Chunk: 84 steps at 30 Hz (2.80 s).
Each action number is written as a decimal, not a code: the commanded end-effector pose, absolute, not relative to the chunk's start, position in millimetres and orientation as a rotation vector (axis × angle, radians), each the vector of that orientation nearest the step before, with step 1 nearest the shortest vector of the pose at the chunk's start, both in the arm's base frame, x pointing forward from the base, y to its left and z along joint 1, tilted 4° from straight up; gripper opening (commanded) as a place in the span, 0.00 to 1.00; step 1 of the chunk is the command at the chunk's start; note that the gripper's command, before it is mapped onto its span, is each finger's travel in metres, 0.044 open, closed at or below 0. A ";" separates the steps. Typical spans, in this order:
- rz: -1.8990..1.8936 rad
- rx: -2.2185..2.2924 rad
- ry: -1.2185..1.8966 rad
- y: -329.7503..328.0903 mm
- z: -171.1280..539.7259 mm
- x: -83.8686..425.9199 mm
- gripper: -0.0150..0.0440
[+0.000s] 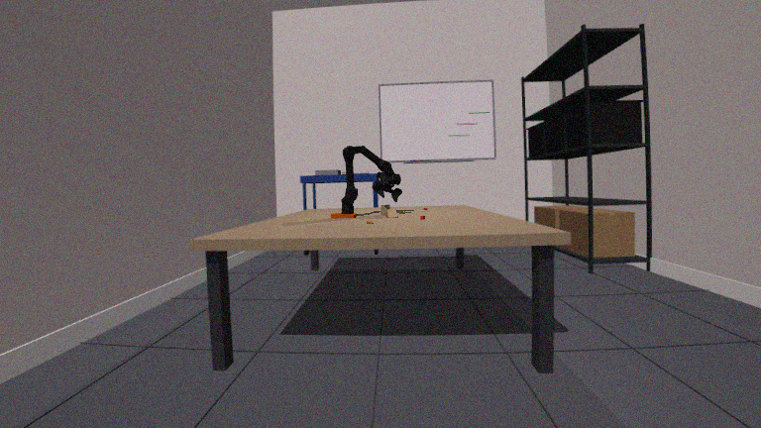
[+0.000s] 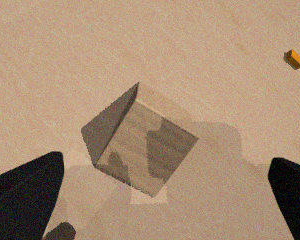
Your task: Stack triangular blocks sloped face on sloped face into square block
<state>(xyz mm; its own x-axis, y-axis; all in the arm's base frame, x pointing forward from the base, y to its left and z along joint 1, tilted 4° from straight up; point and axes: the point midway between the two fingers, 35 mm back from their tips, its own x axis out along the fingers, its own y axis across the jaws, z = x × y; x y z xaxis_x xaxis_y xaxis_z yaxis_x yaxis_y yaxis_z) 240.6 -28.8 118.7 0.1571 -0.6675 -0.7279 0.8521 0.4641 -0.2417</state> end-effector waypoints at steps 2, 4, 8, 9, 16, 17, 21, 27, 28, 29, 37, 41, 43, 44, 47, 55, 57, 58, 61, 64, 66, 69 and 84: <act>-1.336 0.662 0.607 -11.9 109.0 231.3 1.00; -1.336 0.662 0.607 -11.9 109.0 231.3 1.00; -1.336 0.662 0.607 -11.9 109.0 231.3 1.00; -1.336 0.662 0.607 -11.9 109.0 231.3 1.00; -1.335 0.664 0.610 -18.0 99.9 235.0 1.00; -1.335 0.665 0.612 -22.6 93.6 237.3 1.00; -1.334 0.667 0.613 -42.5 69.7 244.3 1.00; -1.336 0.659 0.604 -74.3 39.5 247.1 1.00; -1.337 0.658 0.603 -77.0 37.3 246.9 1.00; -1.337 0.658 0.602 -77.9 36.6 246.8 1.00; -1.337 0.658 0.602 -77.2 36.7 247.3 1.00; -1.336 0.664 0.606 -76.0 36.9 247.3 0.87; -1.336 0.664 0.606 -76.0 36.9 247.3 0.78; -1.336 0.664 0.606 -76.0 36.9 247.3 0.73; -1.336 0.664 0.606 -76.0 36.9 247.3 0.63; -1.336 0.664 0.606 -76.0 36.9 247.3 0.44; -1.336 0.664 0.606 -76.1 39.6 247.8 0.35; -1.336 0.664 0.606 -76.2 42.4 248.2 0.31; -1.336 0.664 0.606 -76.5 55.4 249.5 0.25; -1.336 0.665 0.605 -76.9 69.0 250.0 0.25; -1.336 0.665 0.605 -77.3 78.2 249.9 0.25; -1.336 0.665 0.605 -77.9 92.2 248.8 0.25; -1.337 0.661 0.608 -80.3 133.0 240.1 0.25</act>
<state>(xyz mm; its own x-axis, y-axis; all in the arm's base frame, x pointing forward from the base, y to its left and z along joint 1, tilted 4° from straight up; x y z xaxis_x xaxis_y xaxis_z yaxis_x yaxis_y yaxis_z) 240.0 -80.3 133.6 0.1365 -0.6690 -0.7307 0.9905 0.1055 0.0884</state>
